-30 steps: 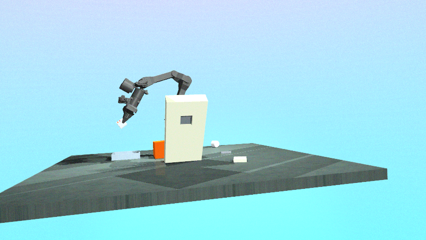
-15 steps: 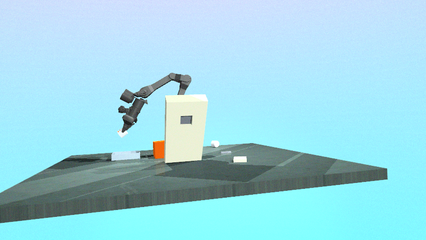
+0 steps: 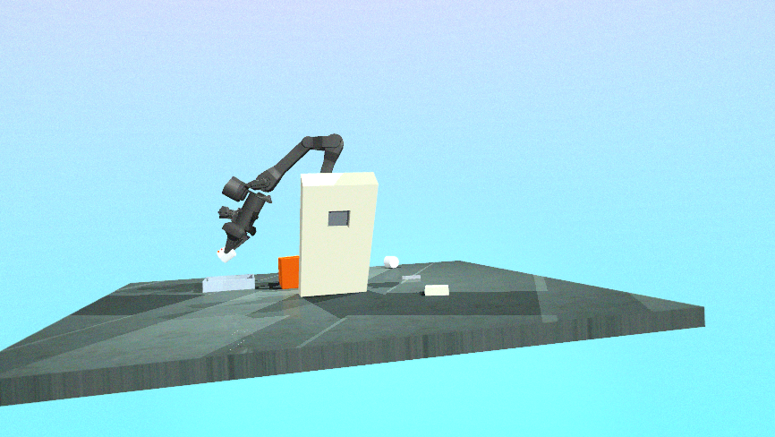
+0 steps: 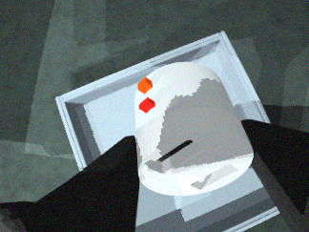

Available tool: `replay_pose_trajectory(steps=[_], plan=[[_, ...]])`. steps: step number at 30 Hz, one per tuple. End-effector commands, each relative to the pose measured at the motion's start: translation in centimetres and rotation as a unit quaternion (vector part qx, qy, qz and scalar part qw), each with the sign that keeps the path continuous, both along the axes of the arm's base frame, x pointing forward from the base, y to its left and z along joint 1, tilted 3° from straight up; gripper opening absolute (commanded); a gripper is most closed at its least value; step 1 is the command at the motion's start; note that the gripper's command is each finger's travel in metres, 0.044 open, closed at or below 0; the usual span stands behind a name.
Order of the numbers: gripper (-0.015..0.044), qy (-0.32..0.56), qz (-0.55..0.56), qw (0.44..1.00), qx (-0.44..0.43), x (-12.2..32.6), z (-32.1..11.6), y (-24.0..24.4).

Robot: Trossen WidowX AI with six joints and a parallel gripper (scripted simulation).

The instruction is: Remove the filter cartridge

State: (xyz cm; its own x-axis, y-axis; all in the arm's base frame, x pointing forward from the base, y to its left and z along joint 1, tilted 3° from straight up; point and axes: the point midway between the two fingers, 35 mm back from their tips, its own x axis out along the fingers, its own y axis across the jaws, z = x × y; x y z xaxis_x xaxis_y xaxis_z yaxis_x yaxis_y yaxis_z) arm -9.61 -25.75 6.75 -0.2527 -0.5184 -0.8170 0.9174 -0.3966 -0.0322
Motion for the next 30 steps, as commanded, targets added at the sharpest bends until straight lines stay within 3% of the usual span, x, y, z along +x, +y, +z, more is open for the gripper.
replay_pose_trajectory(steps=[1,15,30], plan=[[0.0,-0.003,0.002,1.0,0.005,0.0,-1.8,0.0],[0.0,-0.003,0.002,1.0,0.006,-0.2,-6.6,0.2],[0.0394,-0.002,-0.001,1.0,0.008,-0.2,-6.1,0.2]])
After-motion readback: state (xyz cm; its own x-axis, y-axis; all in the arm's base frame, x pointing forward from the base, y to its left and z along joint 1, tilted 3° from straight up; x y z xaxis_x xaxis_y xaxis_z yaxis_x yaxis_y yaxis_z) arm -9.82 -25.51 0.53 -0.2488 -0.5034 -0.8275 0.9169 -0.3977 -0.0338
